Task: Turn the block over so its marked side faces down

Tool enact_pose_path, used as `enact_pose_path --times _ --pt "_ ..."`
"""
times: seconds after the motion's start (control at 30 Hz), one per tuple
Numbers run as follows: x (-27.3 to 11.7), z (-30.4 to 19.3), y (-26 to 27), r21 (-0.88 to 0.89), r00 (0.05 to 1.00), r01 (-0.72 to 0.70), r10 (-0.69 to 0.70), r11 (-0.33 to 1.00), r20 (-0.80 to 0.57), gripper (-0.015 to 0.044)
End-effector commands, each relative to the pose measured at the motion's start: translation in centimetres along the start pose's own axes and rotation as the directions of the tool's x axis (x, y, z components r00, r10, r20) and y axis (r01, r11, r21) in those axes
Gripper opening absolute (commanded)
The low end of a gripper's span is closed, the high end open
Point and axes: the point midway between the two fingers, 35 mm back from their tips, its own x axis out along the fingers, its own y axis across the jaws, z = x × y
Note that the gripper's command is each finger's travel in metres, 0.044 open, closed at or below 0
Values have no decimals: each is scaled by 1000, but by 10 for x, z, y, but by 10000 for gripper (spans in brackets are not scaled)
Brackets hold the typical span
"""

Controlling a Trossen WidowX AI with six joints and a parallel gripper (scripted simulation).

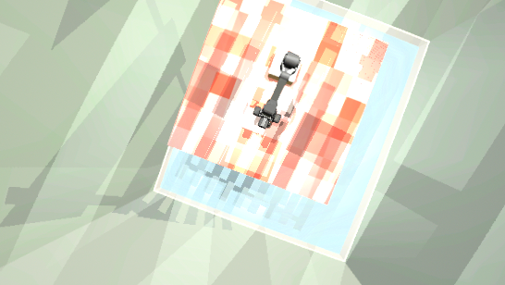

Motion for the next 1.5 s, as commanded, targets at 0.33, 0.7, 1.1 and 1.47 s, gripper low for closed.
enact_pose_path --times 0.33,0.7,1.1,1.47 --pt "0 1 0 3 1000 3 -3 1000 3 150" --pt "-19 1 0 3 1000 3 -3 1000 3 0" --pt "-27 2 -1 4 998 3 -3 1000 68 0" --pt "-22 4 -1 5 975 2 -3 1000 224 0"
